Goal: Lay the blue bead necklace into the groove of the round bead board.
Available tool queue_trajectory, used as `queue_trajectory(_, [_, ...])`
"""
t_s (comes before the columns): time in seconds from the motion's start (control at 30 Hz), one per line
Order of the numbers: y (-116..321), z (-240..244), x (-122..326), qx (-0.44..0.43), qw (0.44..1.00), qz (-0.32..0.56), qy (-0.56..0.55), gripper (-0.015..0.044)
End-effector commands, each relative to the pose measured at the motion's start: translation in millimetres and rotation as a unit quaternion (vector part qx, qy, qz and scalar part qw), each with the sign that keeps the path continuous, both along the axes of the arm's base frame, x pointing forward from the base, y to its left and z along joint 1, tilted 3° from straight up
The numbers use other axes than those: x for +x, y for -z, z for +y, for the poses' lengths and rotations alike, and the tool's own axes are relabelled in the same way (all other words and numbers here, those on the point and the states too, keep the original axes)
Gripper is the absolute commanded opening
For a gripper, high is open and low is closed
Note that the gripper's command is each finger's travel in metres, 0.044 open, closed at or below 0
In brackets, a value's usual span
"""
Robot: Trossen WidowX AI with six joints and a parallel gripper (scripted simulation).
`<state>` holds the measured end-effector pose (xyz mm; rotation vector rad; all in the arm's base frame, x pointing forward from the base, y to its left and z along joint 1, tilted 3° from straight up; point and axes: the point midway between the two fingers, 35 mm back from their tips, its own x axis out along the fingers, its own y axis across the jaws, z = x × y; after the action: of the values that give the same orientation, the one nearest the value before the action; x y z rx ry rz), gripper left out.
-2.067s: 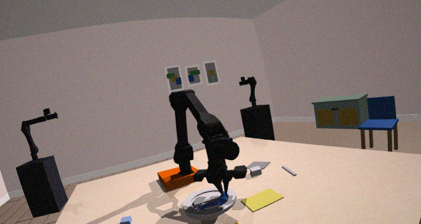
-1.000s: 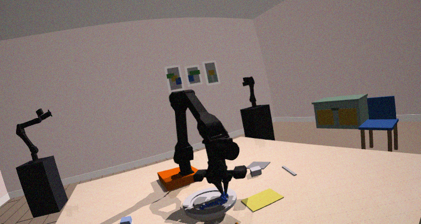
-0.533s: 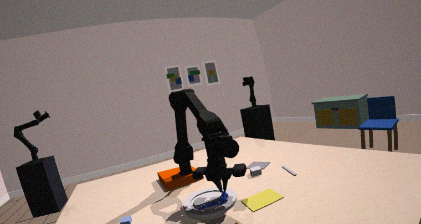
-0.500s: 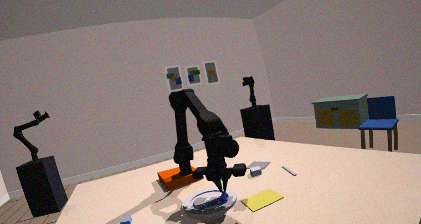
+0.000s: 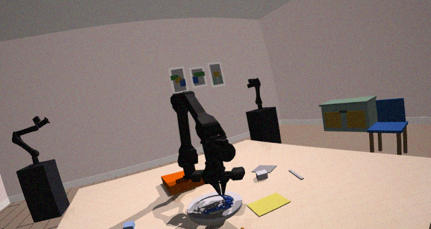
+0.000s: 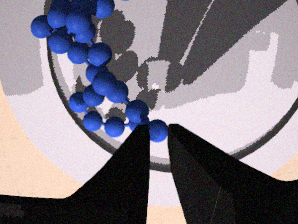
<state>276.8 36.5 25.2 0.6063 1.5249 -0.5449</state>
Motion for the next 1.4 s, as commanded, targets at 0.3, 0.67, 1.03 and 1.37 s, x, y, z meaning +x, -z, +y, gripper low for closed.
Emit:
queue_trajectory(0.3, [11, -1, -2, 0.001, 1.0, -0.005, -0.004, 0.0])
queue_trajectory(0.67, [8, -1, -1, 0.001, 1.0, -0.008, -0.001, 0.0184])
queue_trajectory(1.03, [4, -3, -2, -0.001, 1.0, -0.006, 0.0, 0.044])
queue_trajectory(1.37, [-2, -3, -2, 0.001, 1.0, -0.005, -0.004, 0.044])
